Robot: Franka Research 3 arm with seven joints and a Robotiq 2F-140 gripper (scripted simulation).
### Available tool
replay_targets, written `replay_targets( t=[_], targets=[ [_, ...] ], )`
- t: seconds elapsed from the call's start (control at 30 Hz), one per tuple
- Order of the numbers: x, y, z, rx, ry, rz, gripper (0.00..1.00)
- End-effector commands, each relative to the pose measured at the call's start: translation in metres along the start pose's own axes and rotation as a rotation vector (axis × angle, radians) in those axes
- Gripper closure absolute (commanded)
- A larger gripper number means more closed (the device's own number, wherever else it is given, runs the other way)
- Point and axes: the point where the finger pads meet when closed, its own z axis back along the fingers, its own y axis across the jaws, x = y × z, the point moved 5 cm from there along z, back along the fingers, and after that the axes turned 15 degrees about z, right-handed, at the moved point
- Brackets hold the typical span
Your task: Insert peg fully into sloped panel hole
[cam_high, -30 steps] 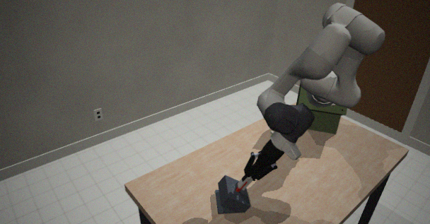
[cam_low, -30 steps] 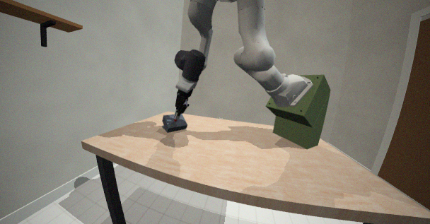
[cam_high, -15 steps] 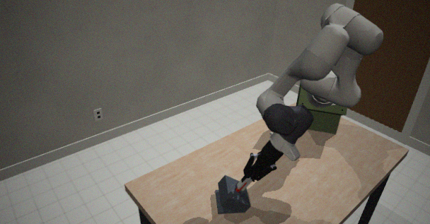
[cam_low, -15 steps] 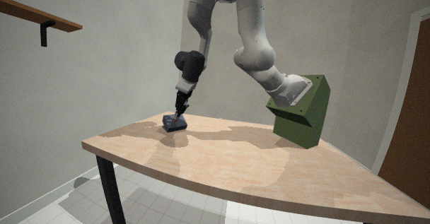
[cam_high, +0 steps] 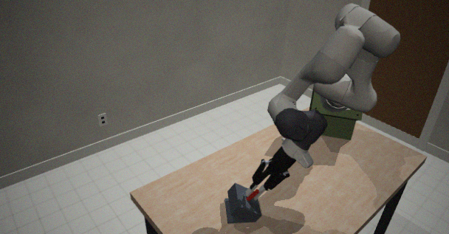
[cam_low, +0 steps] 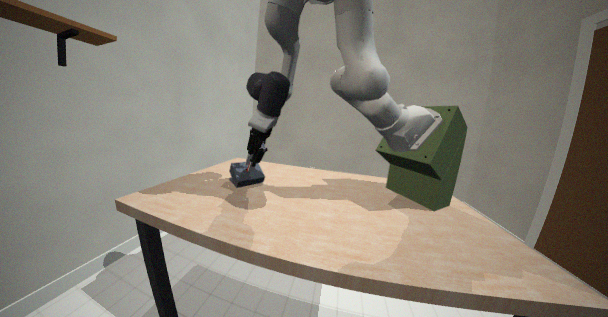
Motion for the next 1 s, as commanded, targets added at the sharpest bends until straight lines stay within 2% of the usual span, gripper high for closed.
replay_targets(
  t=[0.0,0.2,0.43,0.5,0.97],
  targets=[
    [0.000,0.000,0.000,0.000,0.000,0.000,0.77],
    [0.000,0.000,0.000,0.000,0.000,0.000,0.66],
    [0.000,0.001,0.016,-0.003,0.003,-0.005,0.54],
    [0.000,0.001,0.016,-0.003,0.003,-0.005,0.54],
    [-0.001,0.002,0.062,0.001,0.005,-0.013,0.29]
  ],
)
